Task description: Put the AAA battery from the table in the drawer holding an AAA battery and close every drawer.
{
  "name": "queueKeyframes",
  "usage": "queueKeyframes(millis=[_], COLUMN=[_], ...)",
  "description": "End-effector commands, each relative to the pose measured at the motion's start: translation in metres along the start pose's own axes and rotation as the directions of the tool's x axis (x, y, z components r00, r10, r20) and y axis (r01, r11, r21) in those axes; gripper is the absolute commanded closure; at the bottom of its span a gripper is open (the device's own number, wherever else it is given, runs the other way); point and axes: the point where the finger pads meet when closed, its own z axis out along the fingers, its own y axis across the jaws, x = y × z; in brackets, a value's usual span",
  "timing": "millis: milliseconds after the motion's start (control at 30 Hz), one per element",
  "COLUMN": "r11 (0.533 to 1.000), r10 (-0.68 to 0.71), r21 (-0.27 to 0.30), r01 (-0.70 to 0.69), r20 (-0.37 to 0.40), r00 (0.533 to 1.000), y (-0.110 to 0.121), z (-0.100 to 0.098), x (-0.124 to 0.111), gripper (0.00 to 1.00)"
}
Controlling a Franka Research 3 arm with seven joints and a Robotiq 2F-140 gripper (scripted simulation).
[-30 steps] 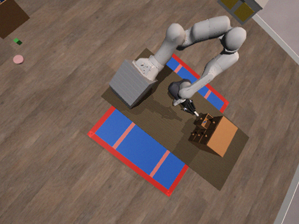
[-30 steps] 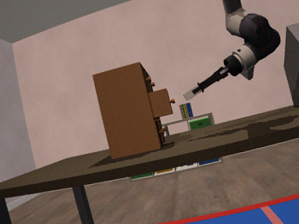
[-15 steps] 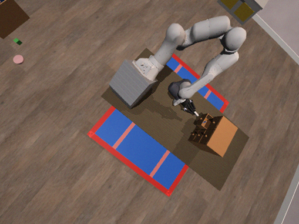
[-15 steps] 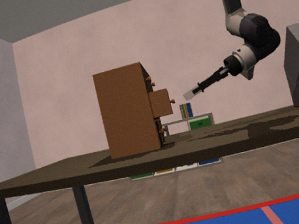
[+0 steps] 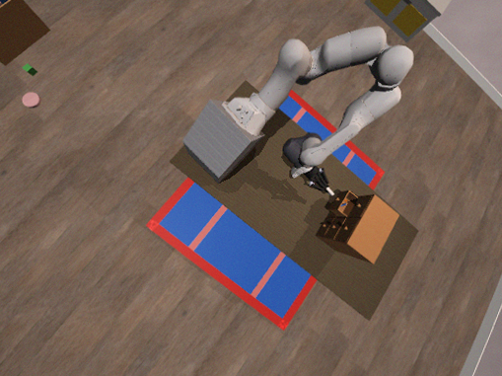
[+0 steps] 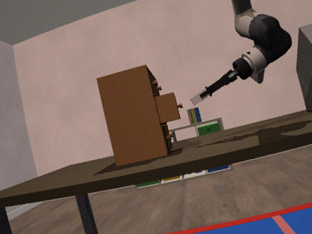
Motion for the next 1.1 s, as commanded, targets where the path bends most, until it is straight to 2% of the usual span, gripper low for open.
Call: queueKeyframes(millis=[0,767,1067], r11=[1.000,1.000,1.000], r10=[-0.002,-0.002,-0.002], r21=[0.003,0.003,0.003], r01=[0.002,0.002,0.002], r20=[-0.001,-0.001,-0.001], r00=[1.000,1.000,1.000], y=[-0.001,-0.001,-0.001], z=[0.002,0.024,0.039], x=[0.000,-0.008,-0.014], gripper=[1.00,1.00,1.00])
